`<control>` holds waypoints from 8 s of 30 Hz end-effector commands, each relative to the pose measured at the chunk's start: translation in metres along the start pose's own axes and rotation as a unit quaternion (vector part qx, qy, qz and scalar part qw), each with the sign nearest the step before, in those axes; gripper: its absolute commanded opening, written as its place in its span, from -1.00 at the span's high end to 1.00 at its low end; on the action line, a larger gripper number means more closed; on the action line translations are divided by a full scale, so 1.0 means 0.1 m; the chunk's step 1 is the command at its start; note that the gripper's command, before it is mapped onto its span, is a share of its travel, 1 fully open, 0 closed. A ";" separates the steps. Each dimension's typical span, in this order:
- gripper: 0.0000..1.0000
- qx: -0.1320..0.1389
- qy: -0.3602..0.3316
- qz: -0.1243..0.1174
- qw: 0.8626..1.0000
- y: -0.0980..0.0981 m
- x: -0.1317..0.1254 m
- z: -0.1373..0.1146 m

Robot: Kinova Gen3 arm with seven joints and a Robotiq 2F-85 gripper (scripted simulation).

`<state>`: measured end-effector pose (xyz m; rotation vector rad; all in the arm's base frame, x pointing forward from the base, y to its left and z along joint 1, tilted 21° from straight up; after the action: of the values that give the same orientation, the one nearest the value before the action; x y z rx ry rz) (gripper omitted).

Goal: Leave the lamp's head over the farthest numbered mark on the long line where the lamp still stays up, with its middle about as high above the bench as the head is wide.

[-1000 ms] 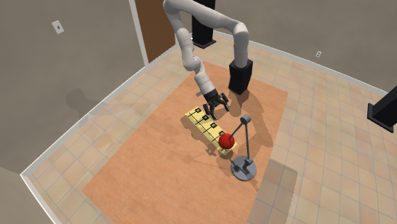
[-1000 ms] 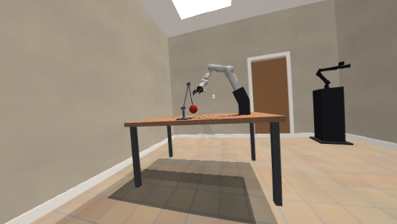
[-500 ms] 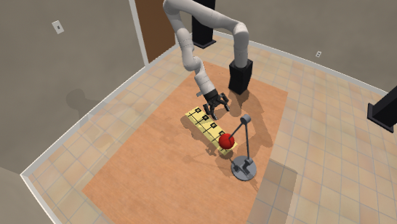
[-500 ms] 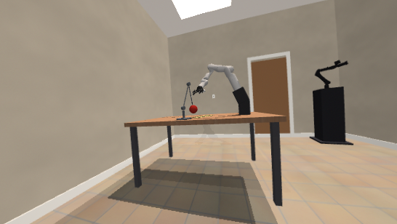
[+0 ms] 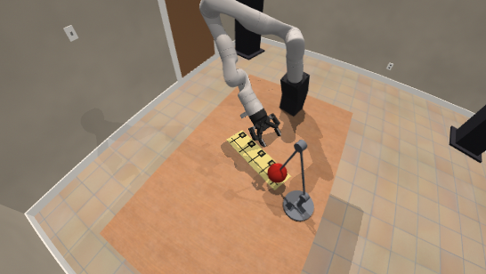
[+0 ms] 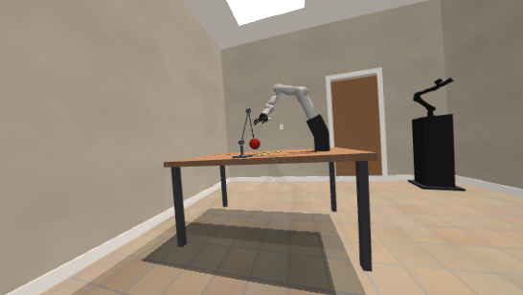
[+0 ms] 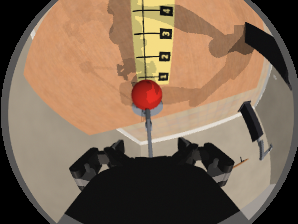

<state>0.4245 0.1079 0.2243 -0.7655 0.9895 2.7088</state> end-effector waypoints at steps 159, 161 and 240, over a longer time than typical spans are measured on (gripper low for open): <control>1.00 0.025 0.008 -0.008 1.000 -0.77 0.11 -0.51; 1.00 0.025 0.008 -0.008 1.000 -0.77 0.11 -0.52; -1.00 0.021 0.009 -0.005 1.000 -0.79 0.13 -0.48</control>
<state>0.4578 0.1372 0.1415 -0.7858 1.0406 2.6686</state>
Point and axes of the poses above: the point where the finger pads meet when closed, its own y axis back along the fingers, its own x axis across the jaws, z = x × y, the point moved 10 cm from there along y, back along the fingers, and after that the axes turned 15 degrees about y, right-handed, at the moved point
